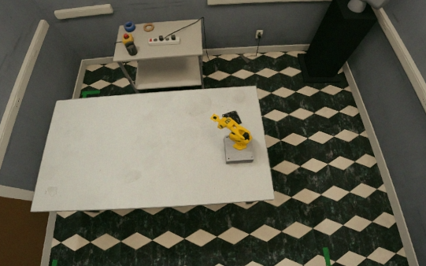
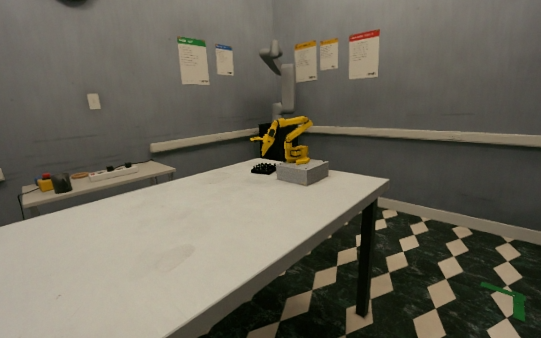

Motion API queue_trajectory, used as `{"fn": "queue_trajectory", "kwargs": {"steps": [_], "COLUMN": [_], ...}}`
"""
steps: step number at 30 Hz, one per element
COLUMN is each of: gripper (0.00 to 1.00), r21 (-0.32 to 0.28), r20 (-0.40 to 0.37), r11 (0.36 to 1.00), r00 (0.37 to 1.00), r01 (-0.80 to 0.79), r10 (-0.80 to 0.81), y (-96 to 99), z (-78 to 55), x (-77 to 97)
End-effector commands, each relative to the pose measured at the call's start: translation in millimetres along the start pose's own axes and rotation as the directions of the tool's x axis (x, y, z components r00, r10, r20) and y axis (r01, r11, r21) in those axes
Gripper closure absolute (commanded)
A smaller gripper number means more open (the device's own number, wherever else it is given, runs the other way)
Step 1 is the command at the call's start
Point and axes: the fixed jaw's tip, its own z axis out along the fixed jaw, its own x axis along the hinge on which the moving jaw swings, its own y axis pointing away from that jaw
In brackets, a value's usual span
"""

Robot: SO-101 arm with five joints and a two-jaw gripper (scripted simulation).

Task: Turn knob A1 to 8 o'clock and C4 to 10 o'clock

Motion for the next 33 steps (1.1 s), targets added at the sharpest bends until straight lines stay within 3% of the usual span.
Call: {"fn": "queue_trajectory", "kwargs": {"steps": [1, 9, 11, 18, 26, 33], "gripper": [0.6, 0.6, 0.6, 0.6, 0.6, 0.6], "r21": [0.062, 0.164, 0.164, 0.224, 0.262, 0.273], "r20": [-0.02, -0.002, -0.002, 0.024, 0.049, 0.058], "r11": [0.987, 0.906, 0.906, 0.819, 0.745, 0.719], "r00": [0.989, 0.918, 0.918, 0.843, 0.779, 0.757], "r01": [-0.148, -0.391, -0.391, -0.528, -0.614, -0.639], "r10": [0.15, 0.396, 0.396, 0.537, 0.625, 0.65], "y": [-22.3, -56.8, -56.8, -76.6, -89.1, -92.8], "z": [2.3, -1.2, -1.2, -5.2, -8.8, -10.0], "x": [6.3, 18.4, 18.4, 29.7, 38.9, 42.0]}}
